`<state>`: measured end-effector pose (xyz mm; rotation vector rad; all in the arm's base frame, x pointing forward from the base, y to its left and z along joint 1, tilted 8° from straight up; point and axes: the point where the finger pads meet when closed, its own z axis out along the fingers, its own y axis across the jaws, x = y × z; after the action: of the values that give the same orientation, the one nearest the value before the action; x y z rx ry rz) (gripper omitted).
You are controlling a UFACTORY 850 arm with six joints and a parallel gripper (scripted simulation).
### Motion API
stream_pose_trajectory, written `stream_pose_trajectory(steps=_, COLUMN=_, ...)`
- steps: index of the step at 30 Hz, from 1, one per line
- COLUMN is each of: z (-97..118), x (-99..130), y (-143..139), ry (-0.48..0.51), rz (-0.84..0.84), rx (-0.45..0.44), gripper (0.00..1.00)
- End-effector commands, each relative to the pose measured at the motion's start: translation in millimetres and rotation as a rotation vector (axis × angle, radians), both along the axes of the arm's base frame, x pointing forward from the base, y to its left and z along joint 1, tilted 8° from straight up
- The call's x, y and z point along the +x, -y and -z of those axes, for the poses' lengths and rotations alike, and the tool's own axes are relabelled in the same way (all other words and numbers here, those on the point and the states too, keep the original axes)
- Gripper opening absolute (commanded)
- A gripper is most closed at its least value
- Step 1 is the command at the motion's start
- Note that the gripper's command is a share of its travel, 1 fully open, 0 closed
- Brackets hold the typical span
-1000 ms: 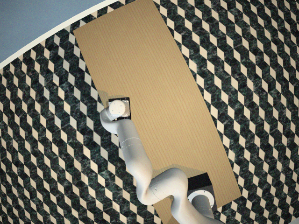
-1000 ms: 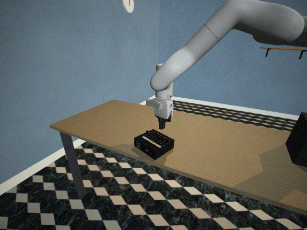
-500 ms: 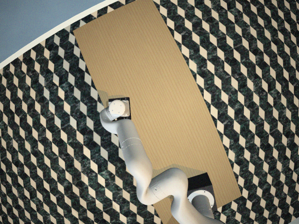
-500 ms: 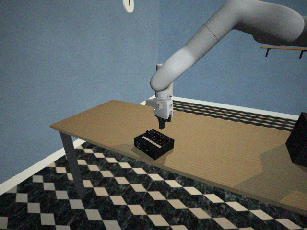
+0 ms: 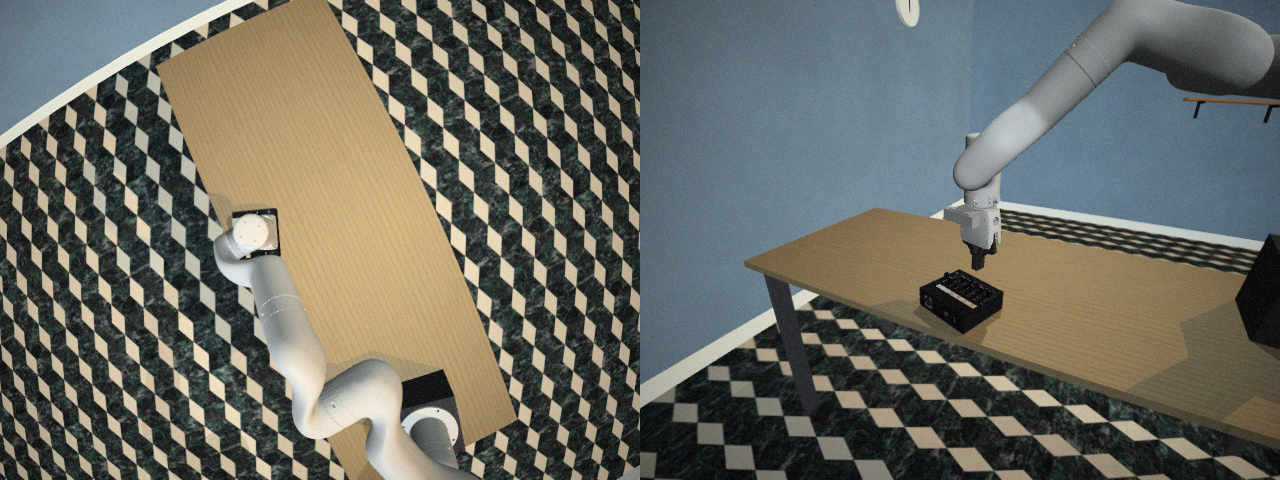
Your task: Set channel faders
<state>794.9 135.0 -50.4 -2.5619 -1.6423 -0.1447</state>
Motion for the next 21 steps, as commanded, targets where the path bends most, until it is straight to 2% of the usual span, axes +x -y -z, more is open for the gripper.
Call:
stream_pose_trajectory(steps=1, z=-1, x=1, y=0, ry=0.003, rz=0.0, rx=0.0, gripper=0.0)
stream_pose_trajectory(steps=21, z=11, x=2, y=-2, ry=0.002, rz=0.0, rx=0.0, gripper=0.0)
